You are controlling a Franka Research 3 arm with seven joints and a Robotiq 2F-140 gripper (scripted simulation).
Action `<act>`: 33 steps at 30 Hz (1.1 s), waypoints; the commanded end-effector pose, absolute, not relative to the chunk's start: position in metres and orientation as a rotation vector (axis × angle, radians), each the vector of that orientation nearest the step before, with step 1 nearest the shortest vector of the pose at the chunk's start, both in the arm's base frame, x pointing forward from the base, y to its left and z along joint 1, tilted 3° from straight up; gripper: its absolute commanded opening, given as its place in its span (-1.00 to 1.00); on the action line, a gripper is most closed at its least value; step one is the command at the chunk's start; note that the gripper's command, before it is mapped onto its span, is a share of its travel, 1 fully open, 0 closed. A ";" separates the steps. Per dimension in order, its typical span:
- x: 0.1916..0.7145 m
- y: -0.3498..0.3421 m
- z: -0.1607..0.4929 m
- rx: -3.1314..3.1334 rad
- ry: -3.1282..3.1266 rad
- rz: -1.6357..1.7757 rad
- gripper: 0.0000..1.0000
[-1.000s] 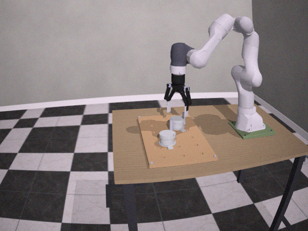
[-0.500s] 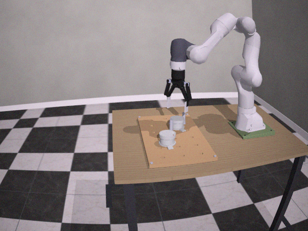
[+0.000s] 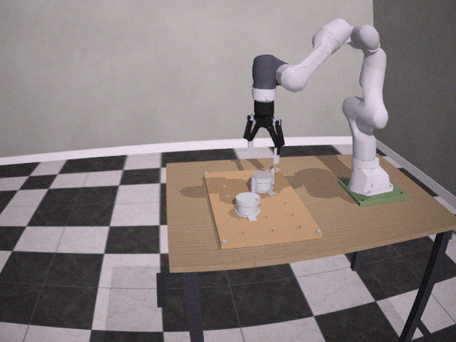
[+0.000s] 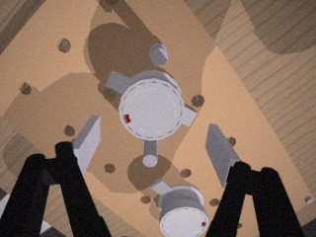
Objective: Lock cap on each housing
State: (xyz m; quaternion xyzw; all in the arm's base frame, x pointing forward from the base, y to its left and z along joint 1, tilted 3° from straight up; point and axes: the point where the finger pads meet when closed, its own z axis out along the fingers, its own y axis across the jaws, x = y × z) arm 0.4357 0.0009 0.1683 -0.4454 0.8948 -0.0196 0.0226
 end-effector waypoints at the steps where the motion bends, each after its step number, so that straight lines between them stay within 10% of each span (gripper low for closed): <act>1: 0.435 0.000 0.170 -1.377 2.777 -0.064 0.55; 33: 0.438 0.000 0.170 -1.990 2.390 -0.077 0.55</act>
